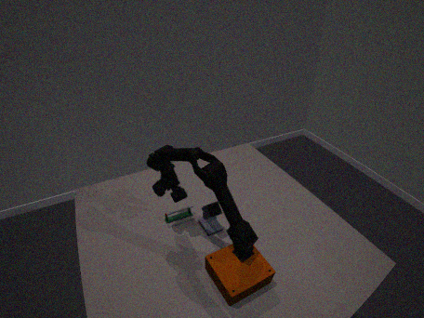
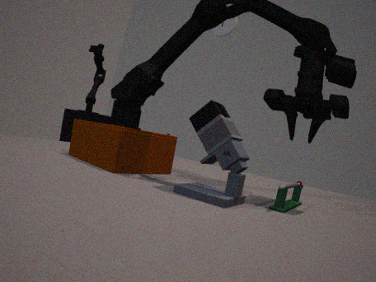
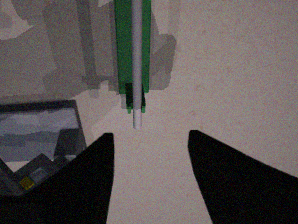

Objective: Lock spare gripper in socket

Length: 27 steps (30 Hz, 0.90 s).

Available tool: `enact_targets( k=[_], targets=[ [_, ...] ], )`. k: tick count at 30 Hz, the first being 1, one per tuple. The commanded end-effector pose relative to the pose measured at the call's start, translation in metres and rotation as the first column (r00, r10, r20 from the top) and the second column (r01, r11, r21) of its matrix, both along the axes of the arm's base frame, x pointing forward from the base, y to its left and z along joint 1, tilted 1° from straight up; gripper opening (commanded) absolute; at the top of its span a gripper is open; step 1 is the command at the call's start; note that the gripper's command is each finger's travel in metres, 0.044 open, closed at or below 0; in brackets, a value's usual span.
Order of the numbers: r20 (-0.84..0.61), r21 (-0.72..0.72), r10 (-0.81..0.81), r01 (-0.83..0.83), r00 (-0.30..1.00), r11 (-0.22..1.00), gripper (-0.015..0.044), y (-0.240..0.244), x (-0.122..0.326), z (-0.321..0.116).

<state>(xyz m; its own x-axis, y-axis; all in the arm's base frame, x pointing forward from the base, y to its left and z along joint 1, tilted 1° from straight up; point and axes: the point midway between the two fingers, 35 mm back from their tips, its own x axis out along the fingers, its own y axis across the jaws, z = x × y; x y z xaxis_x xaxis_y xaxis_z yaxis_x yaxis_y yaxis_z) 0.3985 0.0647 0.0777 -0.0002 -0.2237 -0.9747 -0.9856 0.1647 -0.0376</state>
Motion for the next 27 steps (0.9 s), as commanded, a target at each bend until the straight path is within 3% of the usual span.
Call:
enact_targets(
  k=[1, 7, 27],
  targets=[
    [-0.022, -0.011, 0.008, -0.009, 1.0, 1.0, 0.018, 0.0, -0.001, -0.026],
    [-0.023, -0.011, 0.008, -0.009, 1.0, 1.0, 0.018, 0.002, -0.001, -0.068],
    [-0.023, -0.011, 0.008, -0.009, 1.0, 1.0, 0.018, 0.003, 0.002, -0.096]
  ],
)
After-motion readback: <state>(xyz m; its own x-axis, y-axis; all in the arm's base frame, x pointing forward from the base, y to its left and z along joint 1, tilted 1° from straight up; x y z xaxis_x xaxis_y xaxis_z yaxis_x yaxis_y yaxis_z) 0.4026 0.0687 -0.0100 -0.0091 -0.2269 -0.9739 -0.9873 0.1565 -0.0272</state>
